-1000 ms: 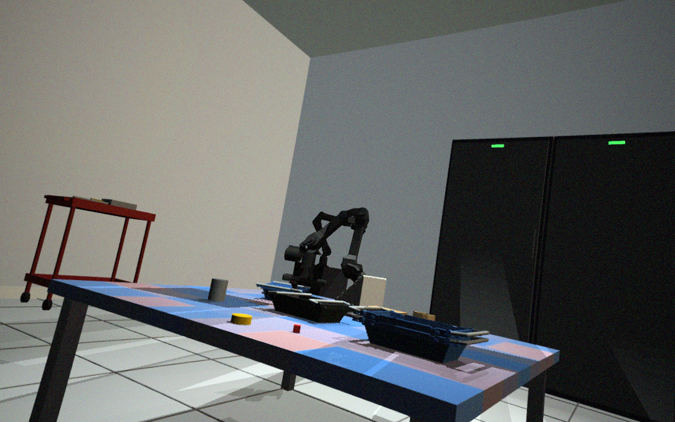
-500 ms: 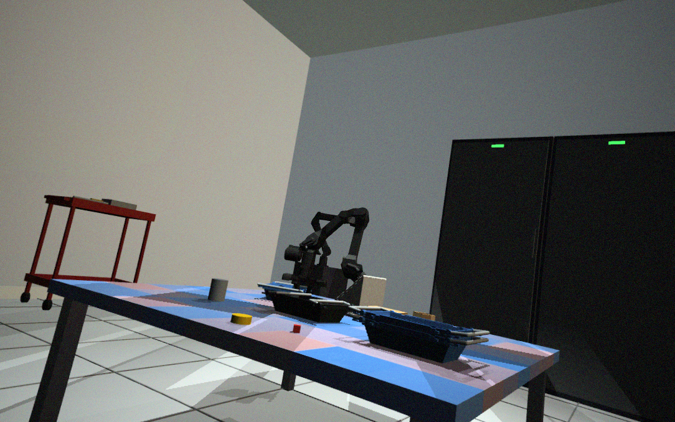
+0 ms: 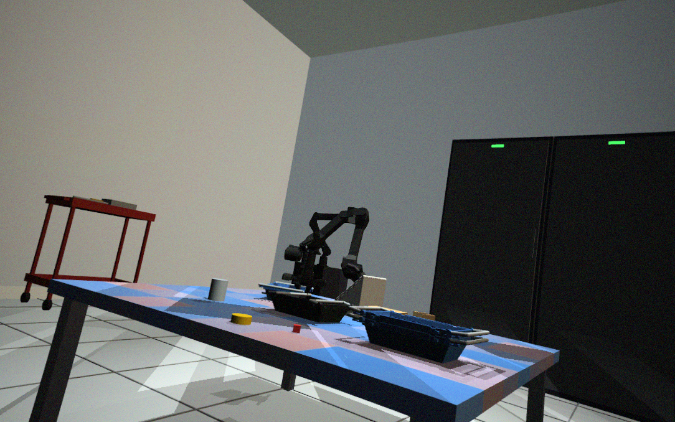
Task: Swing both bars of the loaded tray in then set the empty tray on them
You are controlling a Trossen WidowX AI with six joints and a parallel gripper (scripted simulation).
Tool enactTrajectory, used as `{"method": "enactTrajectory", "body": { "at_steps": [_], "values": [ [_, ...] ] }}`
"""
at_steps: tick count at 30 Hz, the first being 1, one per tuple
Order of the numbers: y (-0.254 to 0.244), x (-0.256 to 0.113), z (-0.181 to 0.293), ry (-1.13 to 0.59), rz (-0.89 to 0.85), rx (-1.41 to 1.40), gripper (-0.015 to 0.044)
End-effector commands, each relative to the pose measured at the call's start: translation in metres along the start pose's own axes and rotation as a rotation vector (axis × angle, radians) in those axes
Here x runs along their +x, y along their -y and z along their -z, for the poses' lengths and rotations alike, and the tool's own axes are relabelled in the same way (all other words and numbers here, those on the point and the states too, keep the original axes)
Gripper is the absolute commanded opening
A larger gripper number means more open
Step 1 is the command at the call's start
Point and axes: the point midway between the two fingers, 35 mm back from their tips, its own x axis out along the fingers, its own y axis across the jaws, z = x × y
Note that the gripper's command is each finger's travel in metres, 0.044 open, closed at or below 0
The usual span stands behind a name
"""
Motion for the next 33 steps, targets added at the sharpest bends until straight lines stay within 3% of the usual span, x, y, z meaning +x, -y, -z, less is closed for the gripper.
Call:
{"method": "enactTrajectory", "body": {
  "at_steps": [1,21,33],
  "values": [
    [0.001,-0.001,0.001,-0.005,0.009,-0.003,0.0015],
    [0.001,-0.076,0.001,-0.008,0.012,-0.002,0.0000],
    [-0.008,-0.089,-0.002,-0.009,0.012,-0.001,0.0000]
  ]
}}
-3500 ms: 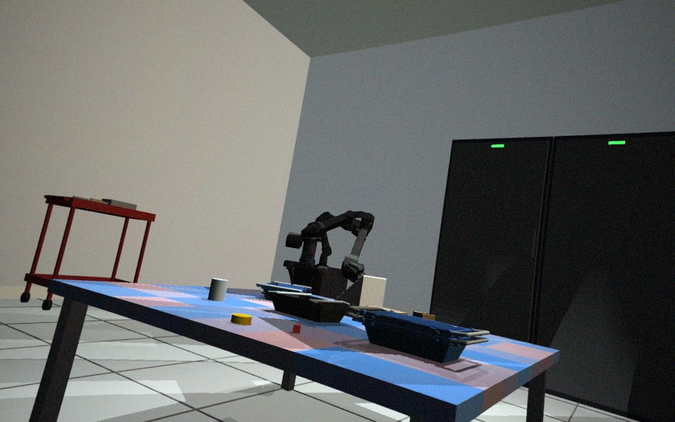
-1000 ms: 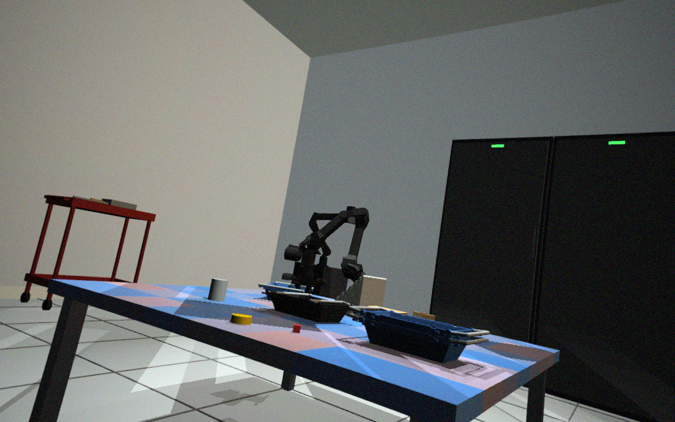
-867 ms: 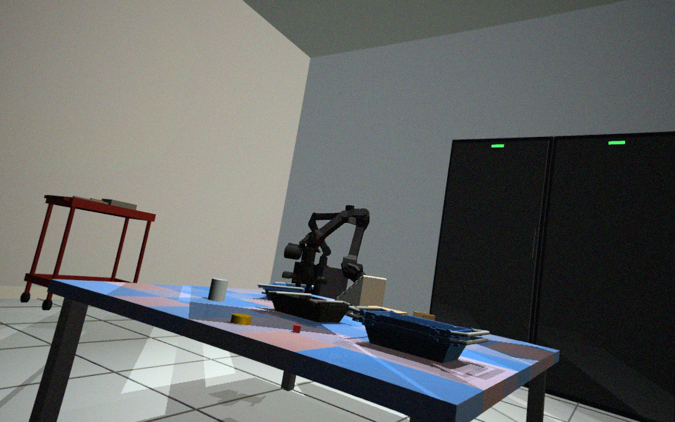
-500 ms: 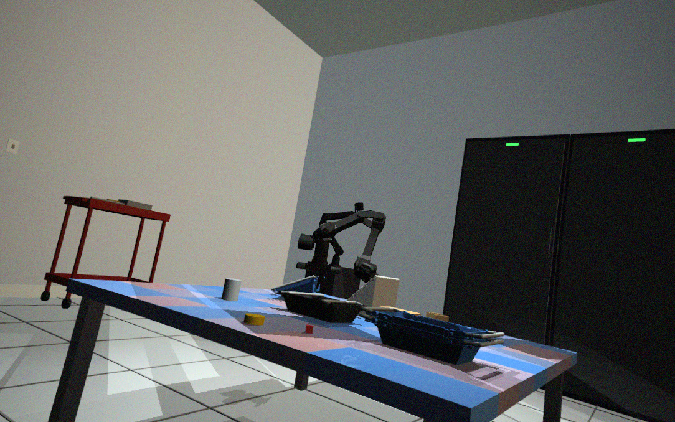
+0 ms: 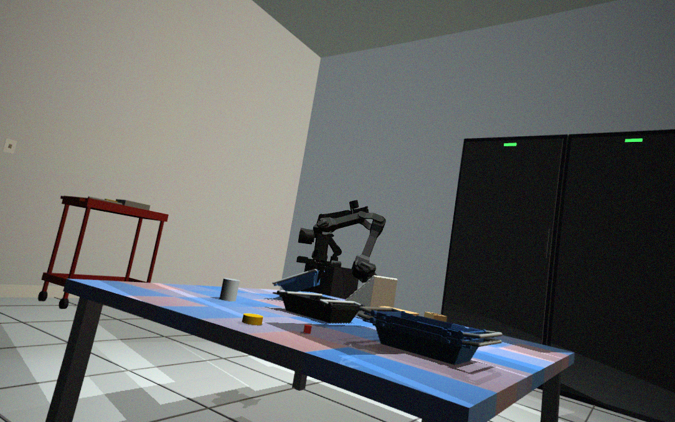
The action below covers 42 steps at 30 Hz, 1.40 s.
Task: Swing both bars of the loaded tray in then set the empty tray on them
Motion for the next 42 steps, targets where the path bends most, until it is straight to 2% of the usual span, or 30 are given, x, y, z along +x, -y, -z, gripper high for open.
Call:
{"method": "enactTrajectory", "body": {
  "at_steps": [1,20,42],
  "values": [
    [-0.014,-0.013,-0.005,0.002,-0.025,0.016,0.0000],
    [-0.061,-0.067,-0.017,0.001,-0.026,0.017,0.0000],
    [-0.061,-0.068,-0.017,0.001,-0.026,0.017,0.0000]
  ]
}}
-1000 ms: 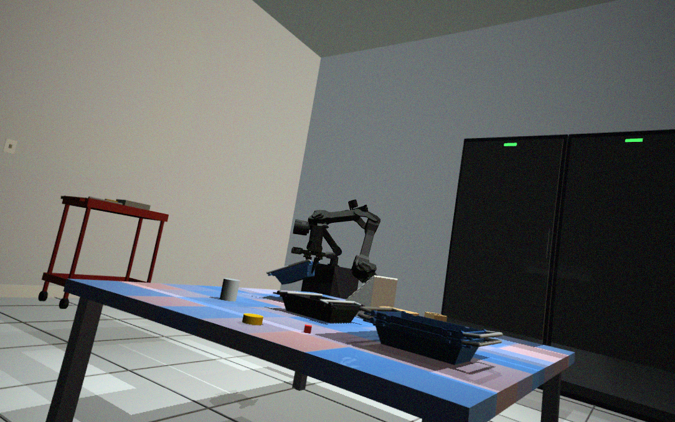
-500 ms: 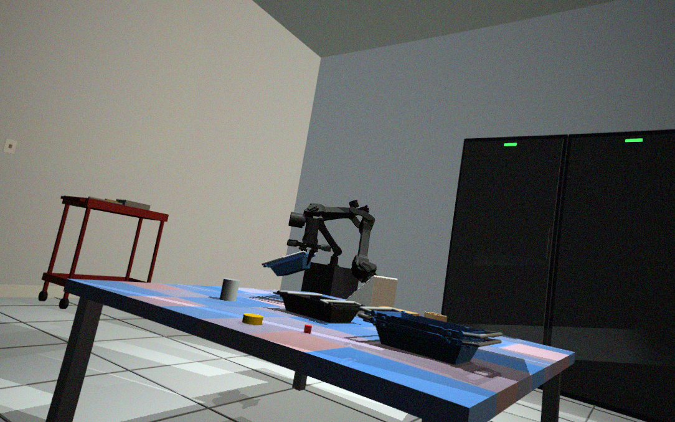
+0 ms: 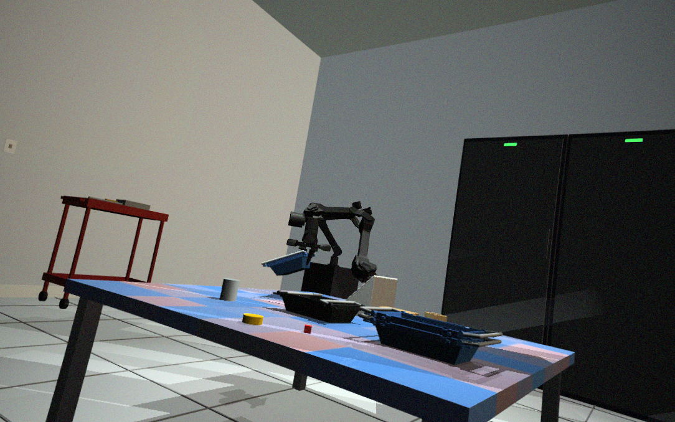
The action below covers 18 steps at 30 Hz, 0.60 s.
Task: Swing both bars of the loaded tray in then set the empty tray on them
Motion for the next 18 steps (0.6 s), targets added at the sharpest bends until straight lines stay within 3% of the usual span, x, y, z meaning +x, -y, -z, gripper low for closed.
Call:
{"method": "enactTrajectory", "body": {
  "at_steps": [1,18],
  "values": [
    [-0.003,-0.002,-0.002,0.004,-0.011,0.009,0.0000],
    [-0.018,0.004,0.042,-0.041,0.025,-0.103,0.0000]
  ]
}}
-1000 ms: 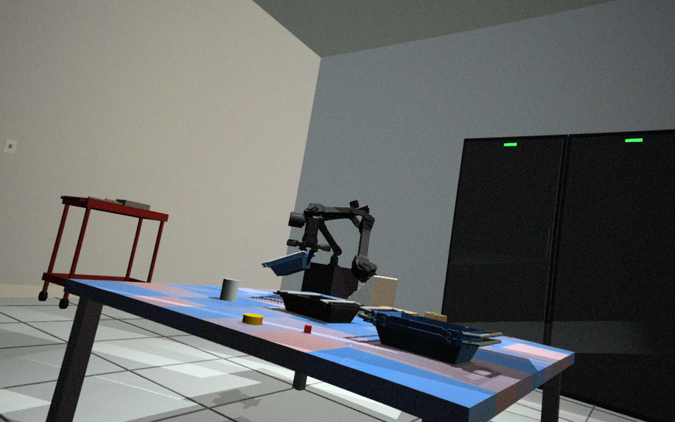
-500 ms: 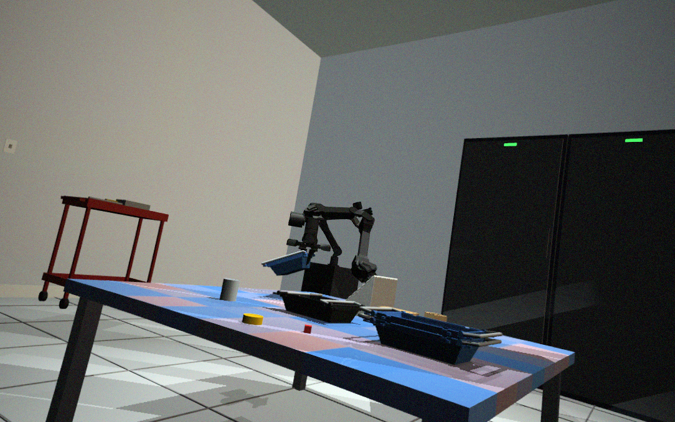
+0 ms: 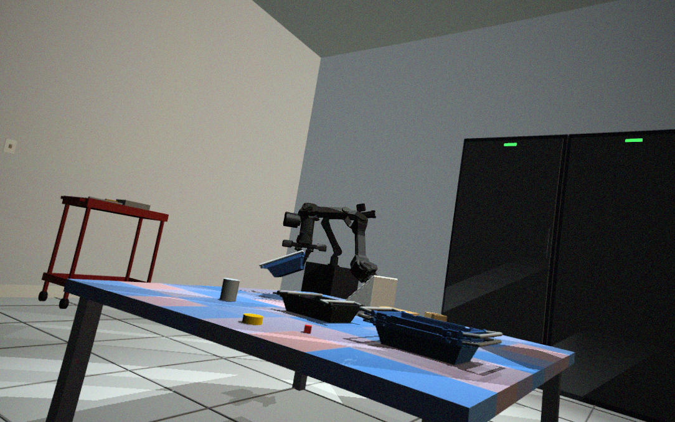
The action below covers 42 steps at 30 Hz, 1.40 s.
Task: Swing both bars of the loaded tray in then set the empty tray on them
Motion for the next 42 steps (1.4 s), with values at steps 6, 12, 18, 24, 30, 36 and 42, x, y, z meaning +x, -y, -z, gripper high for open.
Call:
{"method": "enactTrajectory", "body": {
  "at_steps": [6,12,18,24,30,36,42],
  "values": [
    [-0.014,0.000,0.032,-0.029,0.007,-0.074,0.0000],
    [-0.018,0.001,0.055,-0.042,0.021,-0.130,0.0000],
    [-0.021,0.002,0.079,-0.053,0.033,-0.187,0.0000],
    [-0.021,0.002,0.104,-0.061,0.043,-0.244,0.0000],
    [-0.019,0.001,0.129,-0.065,0.051,-0.302,0.0000],
    [-0.014,0.000,0.154,-0.068,0.057,-0.360,0.0000],
    [-0.007,-0.002,0.179,-0.067,0.060,-0.418,0.0000]
  ]
}}
